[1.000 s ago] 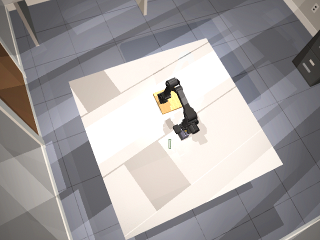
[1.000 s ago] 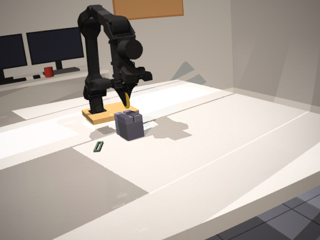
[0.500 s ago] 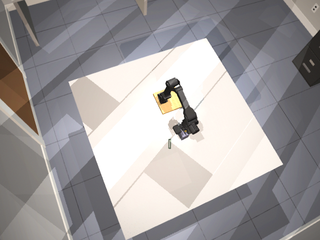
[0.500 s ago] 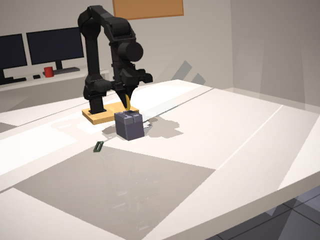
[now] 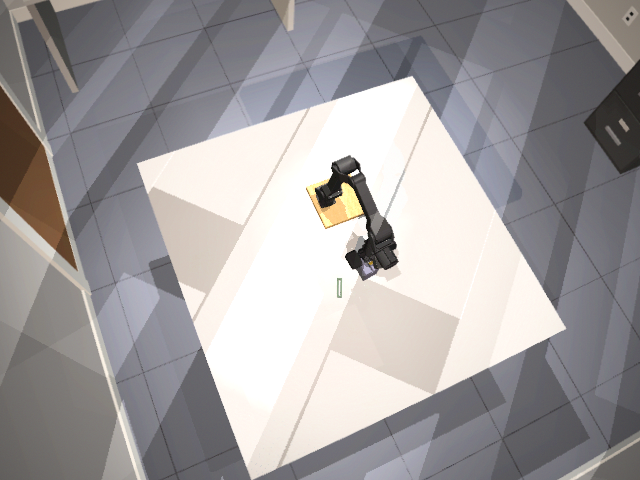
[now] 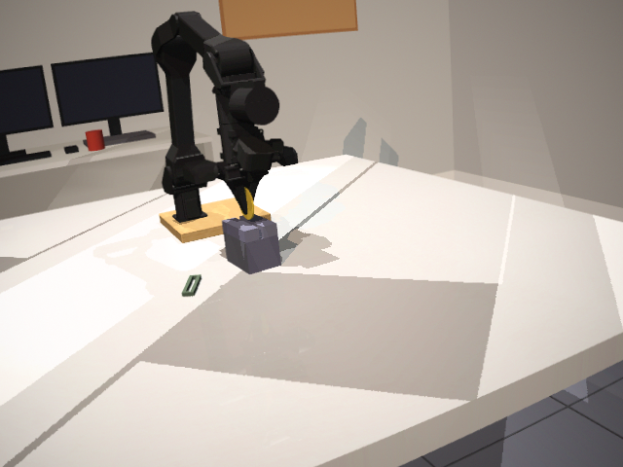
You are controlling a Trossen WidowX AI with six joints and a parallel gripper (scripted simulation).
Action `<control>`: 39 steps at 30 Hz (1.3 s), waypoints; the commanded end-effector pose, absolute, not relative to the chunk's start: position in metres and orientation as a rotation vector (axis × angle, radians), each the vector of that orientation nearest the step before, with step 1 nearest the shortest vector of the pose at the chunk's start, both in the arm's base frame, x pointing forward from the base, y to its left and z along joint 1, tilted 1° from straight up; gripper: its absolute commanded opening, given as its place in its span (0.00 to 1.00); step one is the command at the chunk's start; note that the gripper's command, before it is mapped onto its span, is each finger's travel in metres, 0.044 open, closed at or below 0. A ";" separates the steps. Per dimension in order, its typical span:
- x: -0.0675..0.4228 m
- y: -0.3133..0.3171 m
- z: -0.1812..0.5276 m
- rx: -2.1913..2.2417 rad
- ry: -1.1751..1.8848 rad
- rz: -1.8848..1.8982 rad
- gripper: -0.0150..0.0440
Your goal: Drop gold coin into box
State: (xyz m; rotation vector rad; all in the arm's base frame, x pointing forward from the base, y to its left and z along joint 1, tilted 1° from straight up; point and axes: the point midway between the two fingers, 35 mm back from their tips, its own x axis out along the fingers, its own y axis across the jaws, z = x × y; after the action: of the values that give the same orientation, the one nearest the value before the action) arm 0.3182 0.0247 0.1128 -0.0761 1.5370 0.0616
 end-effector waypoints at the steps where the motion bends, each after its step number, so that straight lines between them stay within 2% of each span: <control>1: 0.318 0.025 0.110 -0.074 1.538 0.060 0.25; 4: 0.318 0.025 0.109 -0.074 1.538 0.060 0.25; 10: 0.318 0.025 0.111 -0.076 1.537 0.062 0.52; 19: 0.318 0.025 0.111 -0.076 1.537 0.062 0.53; 30: 0.316 0.025 0.145 -0.076 1.539 0.062 1.00; 33: 0.313 0.025 0.170 -0.076 1.540 0.062 1.00; 39: 0.312 0.025 0.172 -0.076 1.541 0.062 1.00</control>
State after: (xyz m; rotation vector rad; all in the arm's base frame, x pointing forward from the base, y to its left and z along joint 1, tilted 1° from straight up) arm 0.3134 0.0246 0.1687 -0.0769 1.5349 0.0624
